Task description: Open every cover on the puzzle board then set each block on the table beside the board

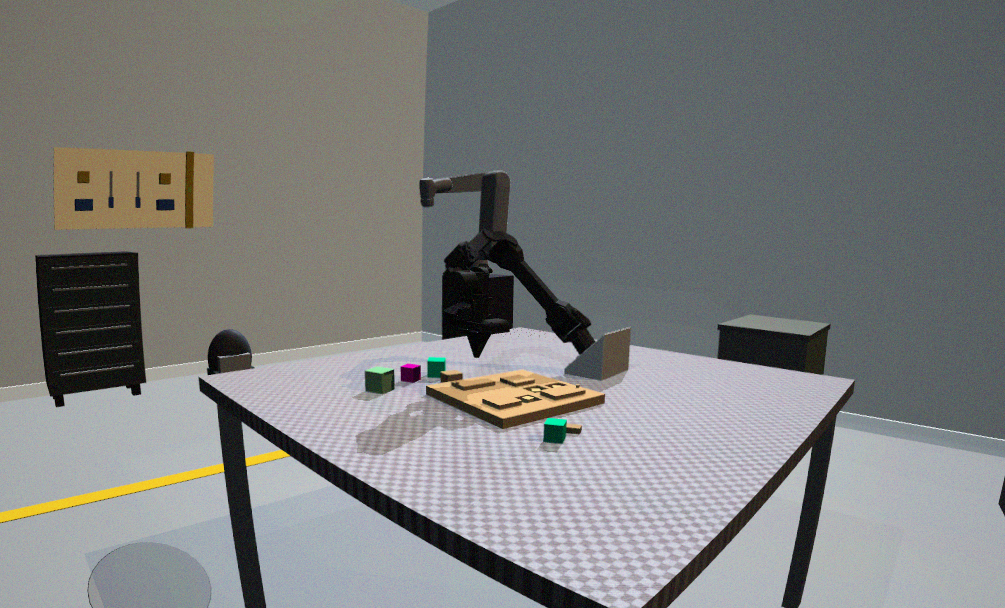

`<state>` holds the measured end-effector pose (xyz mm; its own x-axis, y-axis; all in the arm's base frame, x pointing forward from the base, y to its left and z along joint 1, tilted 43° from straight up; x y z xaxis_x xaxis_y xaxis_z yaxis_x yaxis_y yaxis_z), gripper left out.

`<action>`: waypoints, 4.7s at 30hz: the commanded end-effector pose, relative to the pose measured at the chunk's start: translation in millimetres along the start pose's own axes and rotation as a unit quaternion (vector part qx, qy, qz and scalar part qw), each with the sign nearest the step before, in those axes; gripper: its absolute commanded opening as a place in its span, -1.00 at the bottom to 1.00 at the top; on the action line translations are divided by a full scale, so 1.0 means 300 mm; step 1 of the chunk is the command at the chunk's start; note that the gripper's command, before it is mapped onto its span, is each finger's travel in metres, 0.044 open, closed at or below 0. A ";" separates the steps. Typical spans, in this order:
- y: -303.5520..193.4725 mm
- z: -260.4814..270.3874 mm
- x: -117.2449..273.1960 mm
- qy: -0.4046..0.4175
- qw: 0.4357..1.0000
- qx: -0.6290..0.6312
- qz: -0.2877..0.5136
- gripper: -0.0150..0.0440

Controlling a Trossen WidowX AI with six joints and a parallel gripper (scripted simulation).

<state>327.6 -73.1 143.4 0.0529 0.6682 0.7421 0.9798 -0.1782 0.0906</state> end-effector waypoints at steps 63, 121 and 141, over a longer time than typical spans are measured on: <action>0.012 -0.013 -0.149 -0.003 1.000 0.003 -0.003 -0.49; 0.010 0.138 -0.187 -0.002 1.000 0.003 -0.003 -0.49; 0.036 0.202 -0.187 -0.002 1.000 0.003 -0.003 -0.49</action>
<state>342.3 -71.6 62.3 0.0551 0.6771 0.7339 0.9828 -0.1664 0.0797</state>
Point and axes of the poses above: the point midway between the two fingers, 35 mm back from their tips, its own x axis back along the fingers, its own z axis across the jaws, y = z × x, the point moved 2 cm from there along x, back along the fingers, and after that the axes turned 8 degrees about x, right-handed, at the moved point
